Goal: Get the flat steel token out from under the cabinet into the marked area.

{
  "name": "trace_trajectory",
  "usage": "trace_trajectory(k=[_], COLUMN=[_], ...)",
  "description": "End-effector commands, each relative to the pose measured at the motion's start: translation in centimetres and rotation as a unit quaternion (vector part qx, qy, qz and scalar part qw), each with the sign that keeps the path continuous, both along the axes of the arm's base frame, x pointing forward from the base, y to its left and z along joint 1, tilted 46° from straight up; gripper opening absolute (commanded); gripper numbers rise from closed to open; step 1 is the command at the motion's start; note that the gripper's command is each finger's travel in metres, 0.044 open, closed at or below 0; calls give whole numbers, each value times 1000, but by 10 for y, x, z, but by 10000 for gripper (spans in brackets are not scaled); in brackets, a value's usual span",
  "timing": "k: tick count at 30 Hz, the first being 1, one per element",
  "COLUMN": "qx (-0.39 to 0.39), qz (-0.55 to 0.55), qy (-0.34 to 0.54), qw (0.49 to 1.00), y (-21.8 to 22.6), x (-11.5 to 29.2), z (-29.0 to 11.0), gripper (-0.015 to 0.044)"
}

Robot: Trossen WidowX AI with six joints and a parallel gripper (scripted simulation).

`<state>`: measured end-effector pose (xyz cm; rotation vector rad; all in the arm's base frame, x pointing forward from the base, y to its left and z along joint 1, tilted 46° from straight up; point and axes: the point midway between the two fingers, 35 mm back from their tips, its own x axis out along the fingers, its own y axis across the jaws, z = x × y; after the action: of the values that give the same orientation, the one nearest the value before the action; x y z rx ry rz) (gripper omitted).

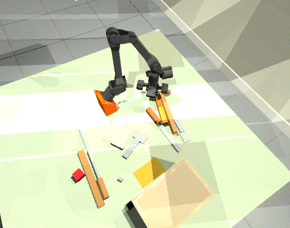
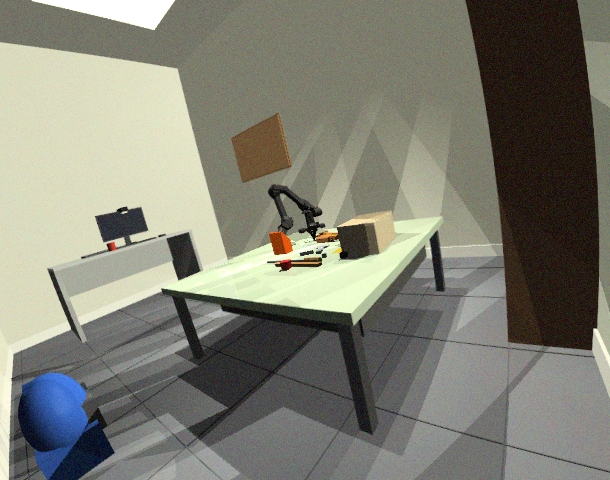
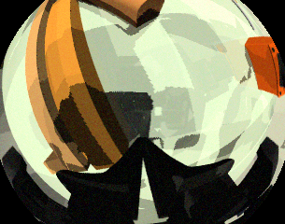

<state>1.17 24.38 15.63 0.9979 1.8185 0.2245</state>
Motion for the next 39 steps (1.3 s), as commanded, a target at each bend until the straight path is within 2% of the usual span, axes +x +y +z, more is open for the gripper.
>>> trace_trajectory(k=[1, 10, 23, 37, 39], qx=[3, 3, 0, 1, -1], qz=[0, 0, 0, -1, 5], qy=[-2, -3, -4, -7, -14], qw=[1000, 1000, 1000, 1000, 1000], y=[10, 21, -39, -34, -34], x=[8, 21, 42, 42, 45], z=[9, 25, 78, 75, 72], gripper=[0, 0, 0, 0, 53])
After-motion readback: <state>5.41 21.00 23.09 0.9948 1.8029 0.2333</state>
